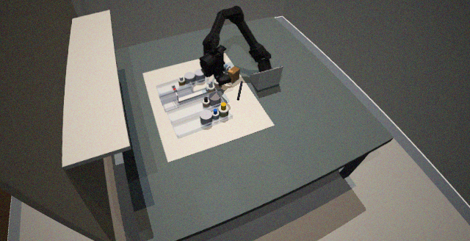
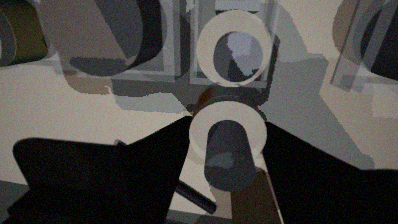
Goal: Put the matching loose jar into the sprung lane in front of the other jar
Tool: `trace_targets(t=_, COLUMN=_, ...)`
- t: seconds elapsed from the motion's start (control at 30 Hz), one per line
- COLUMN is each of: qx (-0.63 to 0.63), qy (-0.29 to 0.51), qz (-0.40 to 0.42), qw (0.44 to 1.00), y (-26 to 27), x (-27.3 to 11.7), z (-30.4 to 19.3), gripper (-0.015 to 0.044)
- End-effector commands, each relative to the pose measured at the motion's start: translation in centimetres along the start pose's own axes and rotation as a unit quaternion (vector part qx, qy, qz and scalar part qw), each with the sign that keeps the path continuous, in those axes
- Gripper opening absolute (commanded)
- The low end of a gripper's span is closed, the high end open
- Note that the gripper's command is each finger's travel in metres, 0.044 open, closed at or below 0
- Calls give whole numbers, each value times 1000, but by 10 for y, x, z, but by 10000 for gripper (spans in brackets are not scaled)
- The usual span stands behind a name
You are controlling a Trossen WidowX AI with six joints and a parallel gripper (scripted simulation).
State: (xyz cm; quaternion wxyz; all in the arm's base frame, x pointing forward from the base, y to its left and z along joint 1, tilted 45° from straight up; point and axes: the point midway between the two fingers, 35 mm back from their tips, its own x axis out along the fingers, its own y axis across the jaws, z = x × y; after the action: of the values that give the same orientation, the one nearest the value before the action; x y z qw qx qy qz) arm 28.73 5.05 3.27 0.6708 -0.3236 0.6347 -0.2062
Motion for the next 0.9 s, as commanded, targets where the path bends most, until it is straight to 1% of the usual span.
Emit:
trace_targets(t=0.0, qx=-2, qy=-1, qz=-2, qw=1000, y=0, x=1, z=3, gripper=0)
trace_targets(t=0.87, qx=-1, qy=-1, qz=-2, qw=1000, y=0, x=1, z=16, gripper=0)
